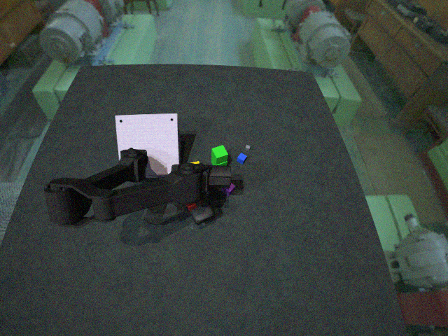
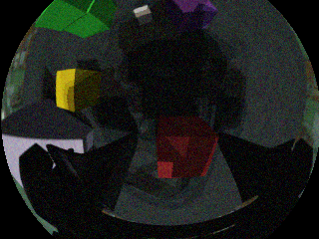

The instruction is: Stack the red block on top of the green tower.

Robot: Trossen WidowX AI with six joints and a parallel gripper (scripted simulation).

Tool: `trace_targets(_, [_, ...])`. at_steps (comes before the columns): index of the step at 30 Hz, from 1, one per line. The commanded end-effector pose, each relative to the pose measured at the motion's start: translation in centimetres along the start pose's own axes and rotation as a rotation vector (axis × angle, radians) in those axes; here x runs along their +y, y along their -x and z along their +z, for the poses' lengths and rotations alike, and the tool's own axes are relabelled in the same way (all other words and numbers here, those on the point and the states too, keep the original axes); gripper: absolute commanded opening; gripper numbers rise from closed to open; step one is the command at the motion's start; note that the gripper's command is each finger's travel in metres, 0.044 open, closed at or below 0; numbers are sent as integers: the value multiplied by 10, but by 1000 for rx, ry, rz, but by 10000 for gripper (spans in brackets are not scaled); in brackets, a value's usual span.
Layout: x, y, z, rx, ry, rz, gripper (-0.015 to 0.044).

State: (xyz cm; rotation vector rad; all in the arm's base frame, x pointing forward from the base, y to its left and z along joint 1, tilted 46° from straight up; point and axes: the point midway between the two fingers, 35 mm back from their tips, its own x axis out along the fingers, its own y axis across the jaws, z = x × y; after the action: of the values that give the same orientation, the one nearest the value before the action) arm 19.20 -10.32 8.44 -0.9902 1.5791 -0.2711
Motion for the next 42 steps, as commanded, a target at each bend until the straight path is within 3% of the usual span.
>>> trace_targets(1, [-1, -1, -1, 2, 1, -6, 440])
trace_targets(8, [-1, -1, -1, 2, 1, -6, 440])
trace_targets(17, [-1, -1, -1, 2, 1, -6, 204])
trace_targets(25, [-1, -1, -1, 2, 1, -6, 150])
trace_targets(31, [0, 12, 0, 1, 1, -3, 0])
trace_targets(42, [1, 54, 1, 1, 2, -1, 0])
